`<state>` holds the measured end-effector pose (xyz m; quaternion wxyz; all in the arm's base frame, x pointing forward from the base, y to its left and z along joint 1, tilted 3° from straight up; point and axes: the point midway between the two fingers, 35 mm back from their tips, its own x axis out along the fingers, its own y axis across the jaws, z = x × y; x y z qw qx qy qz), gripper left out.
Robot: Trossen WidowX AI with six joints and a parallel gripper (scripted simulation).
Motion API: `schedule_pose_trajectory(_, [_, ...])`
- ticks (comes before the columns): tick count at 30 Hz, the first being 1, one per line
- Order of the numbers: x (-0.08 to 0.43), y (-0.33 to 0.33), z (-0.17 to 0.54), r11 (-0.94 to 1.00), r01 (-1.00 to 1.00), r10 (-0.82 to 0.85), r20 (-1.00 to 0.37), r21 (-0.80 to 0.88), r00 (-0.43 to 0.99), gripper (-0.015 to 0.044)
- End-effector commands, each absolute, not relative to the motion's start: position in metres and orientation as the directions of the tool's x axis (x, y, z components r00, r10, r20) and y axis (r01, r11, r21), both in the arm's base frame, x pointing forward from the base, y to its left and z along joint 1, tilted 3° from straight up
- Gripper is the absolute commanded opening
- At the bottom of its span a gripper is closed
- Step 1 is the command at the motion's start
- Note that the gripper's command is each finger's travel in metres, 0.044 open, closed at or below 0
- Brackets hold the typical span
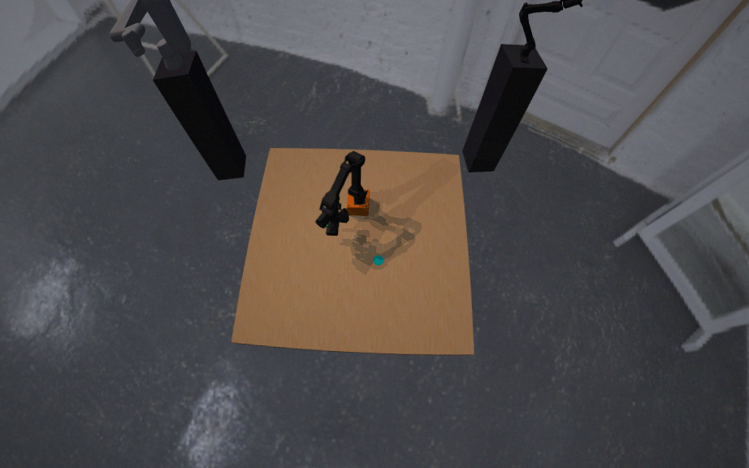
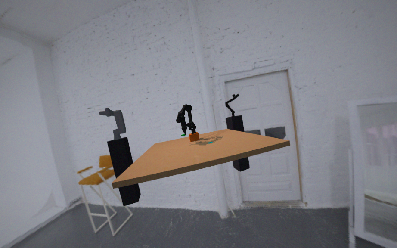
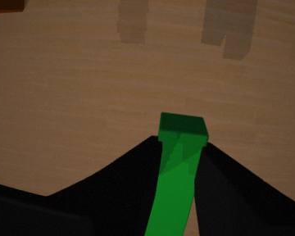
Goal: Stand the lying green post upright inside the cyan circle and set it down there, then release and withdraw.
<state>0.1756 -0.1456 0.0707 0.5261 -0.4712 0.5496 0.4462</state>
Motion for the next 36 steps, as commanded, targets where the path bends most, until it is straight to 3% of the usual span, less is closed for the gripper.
schedule_pose_trajectory(1, [0.184, -0.143, 0.072, 0.164, -0.986, -0.047, -0.999, -0.004, -0.004, 0.0023])
schedule_pose_trajectory(36, [0.256, -0.094, 0.078, 0.246, -0.969, -0.021, -1.0, -0.005, 0.0, 0.0023])
